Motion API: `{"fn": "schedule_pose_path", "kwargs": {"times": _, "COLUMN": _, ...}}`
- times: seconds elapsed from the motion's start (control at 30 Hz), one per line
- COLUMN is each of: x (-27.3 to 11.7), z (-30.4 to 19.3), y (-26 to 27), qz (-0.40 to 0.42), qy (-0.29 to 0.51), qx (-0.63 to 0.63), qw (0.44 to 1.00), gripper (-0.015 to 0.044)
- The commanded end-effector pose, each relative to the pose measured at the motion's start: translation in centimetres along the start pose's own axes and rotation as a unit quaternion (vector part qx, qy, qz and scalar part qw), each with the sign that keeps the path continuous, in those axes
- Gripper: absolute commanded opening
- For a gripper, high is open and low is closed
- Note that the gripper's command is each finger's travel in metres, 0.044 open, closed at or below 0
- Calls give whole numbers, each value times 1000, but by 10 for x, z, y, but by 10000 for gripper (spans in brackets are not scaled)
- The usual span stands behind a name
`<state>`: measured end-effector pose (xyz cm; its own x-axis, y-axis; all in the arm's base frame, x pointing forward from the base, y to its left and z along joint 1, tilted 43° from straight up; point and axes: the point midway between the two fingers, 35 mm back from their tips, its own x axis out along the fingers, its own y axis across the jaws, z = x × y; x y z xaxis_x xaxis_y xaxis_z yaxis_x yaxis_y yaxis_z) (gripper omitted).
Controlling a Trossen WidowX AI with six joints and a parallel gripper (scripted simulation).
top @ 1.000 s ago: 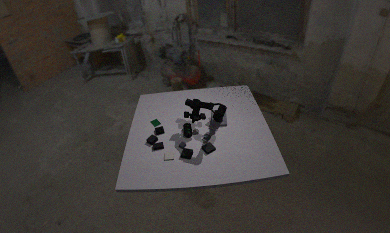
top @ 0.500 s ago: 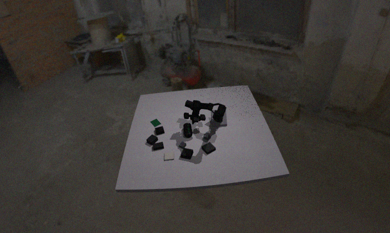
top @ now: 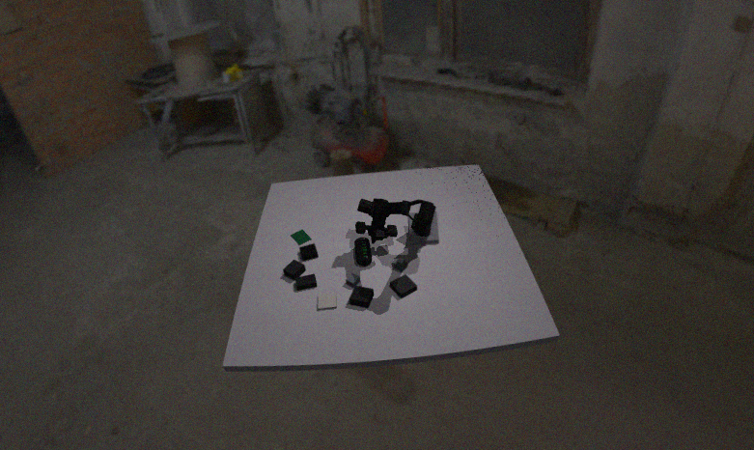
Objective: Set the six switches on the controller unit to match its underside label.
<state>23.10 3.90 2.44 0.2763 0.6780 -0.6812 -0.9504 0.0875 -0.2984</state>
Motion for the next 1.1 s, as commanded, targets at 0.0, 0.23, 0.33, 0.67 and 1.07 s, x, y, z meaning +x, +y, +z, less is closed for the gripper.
{"fn": "schedule_pose_path", "kwargs": {"times": 0.0, "x": 6, "z": 0, "y": 3, "qz": 0, "qy": -2, "qx": 3, "qw": 1000, "gripper": 0}}
{"fn": "schedule_pose_path", "kwargs": {"times": 0.23, "x": 16, "z": 1, "y": 7, "qz": -1, "qy": -3, "qx": 3, "qw": 1000, "gripper": 0}}
{"fn": "schedule_pose_path", "kwargs": {"times": 0.33, "x": 17, "z": 1, "y": 7, "qz": -1, "qy": -4, "qx": 3, "qw": 1000, "gripper": 0}}
{"fn": "schedule_pose_path", "kwargs": {"times": 0.67, "x": 18, "z": 1, "y": 4, "qz": -1, "qy": -4, "qx": 3, "qw": 1000, "gripper": 0}}
{"fn": "schedule_pose_path", "kwargs": {"times": 1.07, "x": 19, "z": 1, "y": -1, "qz": -2, "qy": -4, "qx": 2, "qw": 1000, "gripper": 0}}
